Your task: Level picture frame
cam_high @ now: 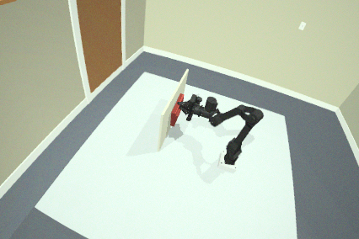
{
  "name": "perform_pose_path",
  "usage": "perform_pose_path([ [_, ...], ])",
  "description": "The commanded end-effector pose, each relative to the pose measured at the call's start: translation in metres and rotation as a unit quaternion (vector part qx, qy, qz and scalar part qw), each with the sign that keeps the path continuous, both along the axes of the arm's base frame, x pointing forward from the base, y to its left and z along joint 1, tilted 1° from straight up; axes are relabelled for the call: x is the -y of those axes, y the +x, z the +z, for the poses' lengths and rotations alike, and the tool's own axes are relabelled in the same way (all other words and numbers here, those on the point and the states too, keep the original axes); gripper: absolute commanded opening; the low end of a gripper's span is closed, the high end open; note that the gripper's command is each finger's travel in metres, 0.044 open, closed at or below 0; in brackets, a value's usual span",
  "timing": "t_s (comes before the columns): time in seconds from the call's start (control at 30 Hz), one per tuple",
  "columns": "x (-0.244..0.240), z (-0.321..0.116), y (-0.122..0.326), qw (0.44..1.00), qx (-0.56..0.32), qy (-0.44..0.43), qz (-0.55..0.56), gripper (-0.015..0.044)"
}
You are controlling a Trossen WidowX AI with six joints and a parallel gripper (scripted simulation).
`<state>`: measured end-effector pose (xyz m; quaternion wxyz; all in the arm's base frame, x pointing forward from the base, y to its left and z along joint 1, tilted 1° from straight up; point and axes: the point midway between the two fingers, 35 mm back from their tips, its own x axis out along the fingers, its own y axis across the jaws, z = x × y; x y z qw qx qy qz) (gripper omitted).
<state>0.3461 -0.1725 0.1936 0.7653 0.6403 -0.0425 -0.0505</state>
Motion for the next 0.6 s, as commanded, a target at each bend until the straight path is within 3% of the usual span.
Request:
perform_pose_path([
  [0.0, -0.0009, 0.0060, 0.0004, 1.000, 0.006, -0.003, 0.001, 0.0000],
  [0.57, -0.0019, 0.0114, 0.0005, 1.000, 0.006, -0.003, 0.001, 0.0000],
])
